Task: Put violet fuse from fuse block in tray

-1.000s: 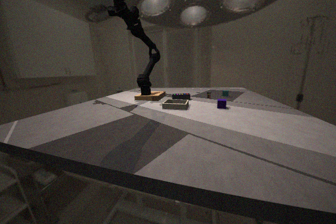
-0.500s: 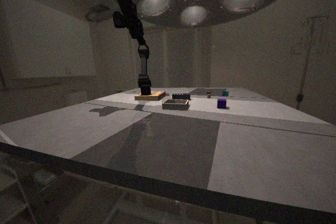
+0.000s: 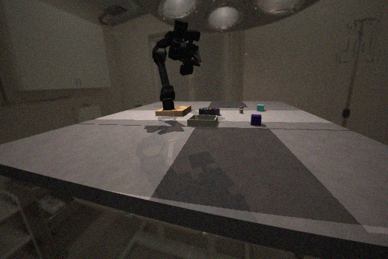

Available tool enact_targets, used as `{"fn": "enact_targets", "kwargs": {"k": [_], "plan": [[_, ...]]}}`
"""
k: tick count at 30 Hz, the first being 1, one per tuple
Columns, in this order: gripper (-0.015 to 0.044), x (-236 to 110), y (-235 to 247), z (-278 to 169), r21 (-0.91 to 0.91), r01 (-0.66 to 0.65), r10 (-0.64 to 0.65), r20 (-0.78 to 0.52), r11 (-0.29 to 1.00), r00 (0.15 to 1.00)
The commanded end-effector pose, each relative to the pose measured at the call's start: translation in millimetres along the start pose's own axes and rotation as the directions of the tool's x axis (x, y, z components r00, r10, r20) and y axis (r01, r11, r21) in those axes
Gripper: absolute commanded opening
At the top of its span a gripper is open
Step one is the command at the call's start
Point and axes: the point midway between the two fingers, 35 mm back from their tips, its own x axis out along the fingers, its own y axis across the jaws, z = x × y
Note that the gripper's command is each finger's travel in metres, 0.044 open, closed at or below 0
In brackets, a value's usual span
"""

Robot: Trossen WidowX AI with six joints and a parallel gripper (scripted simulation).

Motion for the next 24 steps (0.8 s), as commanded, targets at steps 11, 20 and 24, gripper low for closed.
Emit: {"fn": "enact_targets", "kwargs": {"k": [11,20,24], "plan": [[0.0065,11.7,-190.8,-127.5,-0.604,0.515,-0.671,-0.046,0.608,0.740],[0.0065,-24.8,-263.8,-146.4,-0.806,0.535,-0.818,0.117,0.253,0.563],[0.0065,-24.8,-263.8,-146.4,-0.806,0.535,-0.818,0.117,0.253,0.563]]}}
